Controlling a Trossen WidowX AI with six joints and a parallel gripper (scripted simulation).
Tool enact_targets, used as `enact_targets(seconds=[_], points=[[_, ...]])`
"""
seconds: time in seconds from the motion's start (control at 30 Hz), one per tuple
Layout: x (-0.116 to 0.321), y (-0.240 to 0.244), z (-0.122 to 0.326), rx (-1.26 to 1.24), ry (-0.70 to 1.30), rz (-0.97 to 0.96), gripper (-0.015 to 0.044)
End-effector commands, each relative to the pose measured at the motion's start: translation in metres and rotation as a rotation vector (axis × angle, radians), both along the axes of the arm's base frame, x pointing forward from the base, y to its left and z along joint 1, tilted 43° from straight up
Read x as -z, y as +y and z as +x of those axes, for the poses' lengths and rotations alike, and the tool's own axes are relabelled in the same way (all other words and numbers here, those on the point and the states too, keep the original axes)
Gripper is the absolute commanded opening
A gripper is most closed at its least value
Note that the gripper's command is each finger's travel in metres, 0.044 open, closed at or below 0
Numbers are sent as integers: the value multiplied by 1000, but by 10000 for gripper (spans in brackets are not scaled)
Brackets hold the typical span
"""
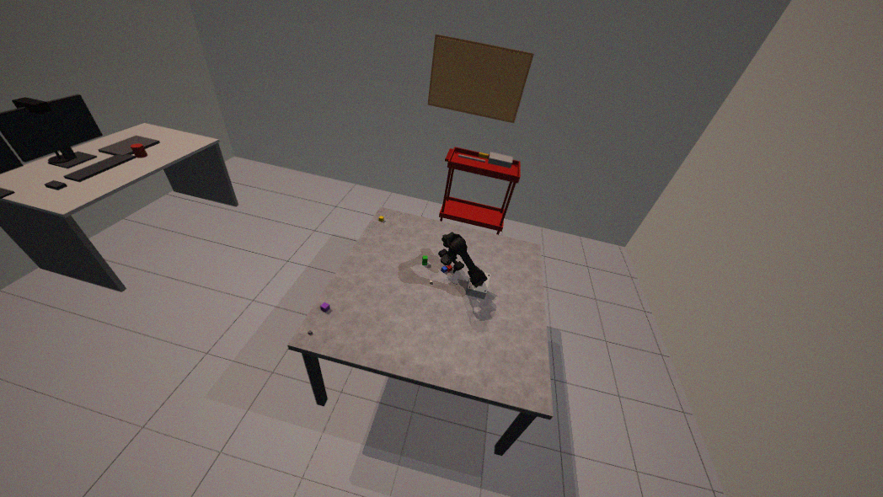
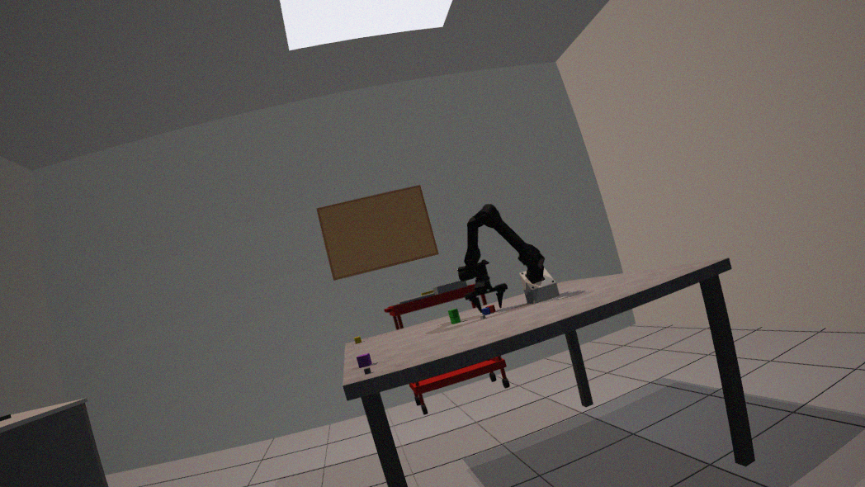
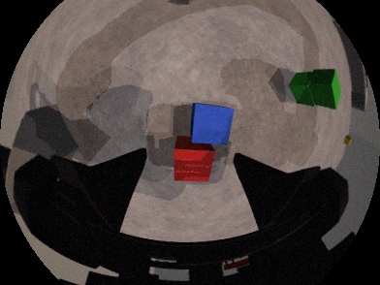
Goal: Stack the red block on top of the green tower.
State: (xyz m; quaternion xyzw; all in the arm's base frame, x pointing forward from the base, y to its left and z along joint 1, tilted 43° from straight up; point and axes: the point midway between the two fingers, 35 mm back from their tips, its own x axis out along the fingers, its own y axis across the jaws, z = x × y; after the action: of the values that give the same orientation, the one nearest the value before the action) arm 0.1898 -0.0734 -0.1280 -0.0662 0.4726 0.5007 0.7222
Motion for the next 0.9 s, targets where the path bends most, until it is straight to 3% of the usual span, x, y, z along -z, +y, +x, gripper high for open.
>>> enact_targets(seconds=[0.0, 0.37, 0.77, 0.87], points=[[2, 2, 0, 6, 0, 2, 440], [1, 2, 0, 6, 0, 2, 440], [1, 2, 0, 6, 0, 2, 125], [1, 2, 0, 6, 0, 2, 105]])
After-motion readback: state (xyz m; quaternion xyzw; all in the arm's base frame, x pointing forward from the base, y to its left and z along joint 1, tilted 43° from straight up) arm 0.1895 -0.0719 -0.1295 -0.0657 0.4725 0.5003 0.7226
